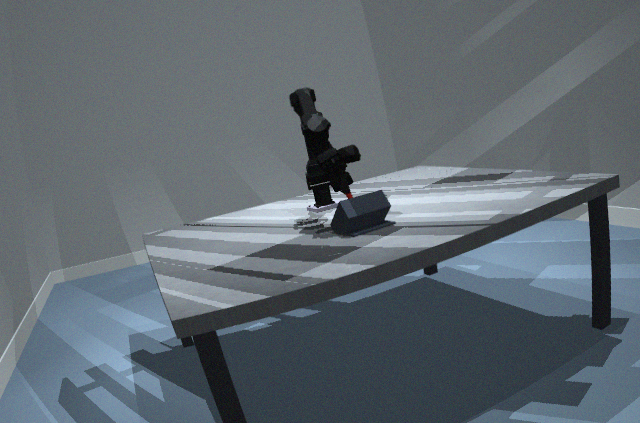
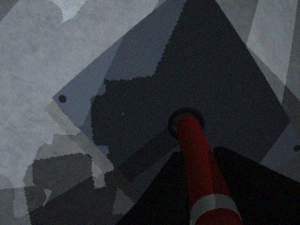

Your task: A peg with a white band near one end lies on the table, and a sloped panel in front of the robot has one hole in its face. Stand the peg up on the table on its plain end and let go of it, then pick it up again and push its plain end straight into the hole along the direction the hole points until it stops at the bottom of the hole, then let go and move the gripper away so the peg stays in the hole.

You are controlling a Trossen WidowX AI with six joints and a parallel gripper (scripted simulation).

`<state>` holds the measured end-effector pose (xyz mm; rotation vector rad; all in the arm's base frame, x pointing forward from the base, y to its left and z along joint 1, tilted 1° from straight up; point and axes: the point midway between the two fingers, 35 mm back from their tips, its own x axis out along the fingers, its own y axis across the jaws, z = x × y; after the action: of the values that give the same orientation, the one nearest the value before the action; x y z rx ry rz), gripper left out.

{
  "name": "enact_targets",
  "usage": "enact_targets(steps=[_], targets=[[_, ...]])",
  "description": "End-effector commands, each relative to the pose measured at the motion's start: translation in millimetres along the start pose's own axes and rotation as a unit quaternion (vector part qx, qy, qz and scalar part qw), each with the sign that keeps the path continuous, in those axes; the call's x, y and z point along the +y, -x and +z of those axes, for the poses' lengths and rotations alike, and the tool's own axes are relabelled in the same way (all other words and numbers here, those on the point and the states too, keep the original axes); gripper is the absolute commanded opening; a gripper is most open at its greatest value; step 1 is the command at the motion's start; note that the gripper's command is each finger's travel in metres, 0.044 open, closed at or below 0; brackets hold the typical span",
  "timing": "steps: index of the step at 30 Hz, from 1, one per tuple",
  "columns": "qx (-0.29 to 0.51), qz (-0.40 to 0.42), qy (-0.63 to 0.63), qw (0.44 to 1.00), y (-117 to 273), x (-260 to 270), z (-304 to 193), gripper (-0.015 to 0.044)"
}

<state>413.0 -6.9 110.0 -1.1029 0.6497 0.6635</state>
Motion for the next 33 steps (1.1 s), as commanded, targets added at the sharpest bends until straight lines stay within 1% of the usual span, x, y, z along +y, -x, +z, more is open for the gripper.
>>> enact_targets(steps=[1, 33], targets=[[0.001, 0.002, -0.001, 1.000, -4, 1, 0, 0.0000], [0.000, 0.001, -0.001, 1.000, -20, 0, -1, 0.0000]])
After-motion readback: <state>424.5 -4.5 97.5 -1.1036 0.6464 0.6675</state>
